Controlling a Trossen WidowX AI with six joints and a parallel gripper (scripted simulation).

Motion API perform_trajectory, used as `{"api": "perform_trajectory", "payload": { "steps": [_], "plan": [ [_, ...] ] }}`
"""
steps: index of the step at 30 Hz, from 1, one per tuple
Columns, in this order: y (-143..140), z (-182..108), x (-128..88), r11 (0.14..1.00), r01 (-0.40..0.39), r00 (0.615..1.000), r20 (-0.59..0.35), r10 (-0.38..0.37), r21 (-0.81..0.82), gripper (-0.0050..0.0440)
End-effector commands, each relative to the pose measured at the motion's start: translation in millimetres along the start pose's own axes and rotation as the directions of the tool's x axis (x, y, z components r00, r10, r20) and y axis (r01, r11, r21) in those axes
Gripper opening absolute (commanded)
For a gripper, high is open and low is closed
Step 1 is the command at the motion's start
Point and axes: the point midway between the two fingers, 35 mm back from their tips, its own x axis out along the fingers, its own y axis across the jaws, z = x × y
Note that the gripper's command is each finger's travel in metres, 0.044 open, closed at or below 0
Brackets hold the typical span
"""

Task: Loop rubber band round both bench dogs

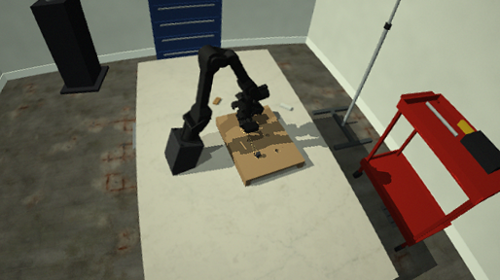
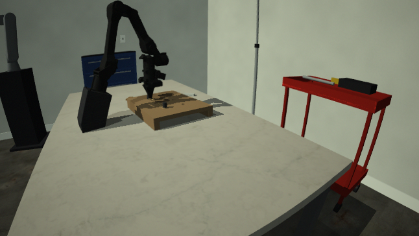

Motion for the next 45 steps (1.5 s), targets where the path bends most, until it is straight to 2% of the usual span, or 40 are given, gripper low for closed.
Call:
{"api": "perform_trajectory", "payload": {
  "steps": [1, 10, 22, 24, 30, 45],
  "plan": [
    [-3, 1, 4, 1.000, -0.001, 1.000, 0.005, 0.001, 0.000, -0.0050],
    [-4, 4, 1, 1.000, -0.025, 1.000, 0.012, 0.025, -0.002, -0.0050],
    [-12, 3, -16, 0.968, -0.252, 0.968, -0.003, 0.252, -0.006, -0.0050],
    [-12, 3, -16, 0.968, -0.252, 0.968, -0.003, 0.252, -0.006, -0.0050],
    [-14, 4, -25, 0.943, -0.334, 0.943, 0.017, 0.334, -0.009, -0.0050],
    [-7, 5, -27, 0.941, -0.338, 0.941, 0.022, 0.339, -0.011, -0.0050]
  ]
}}
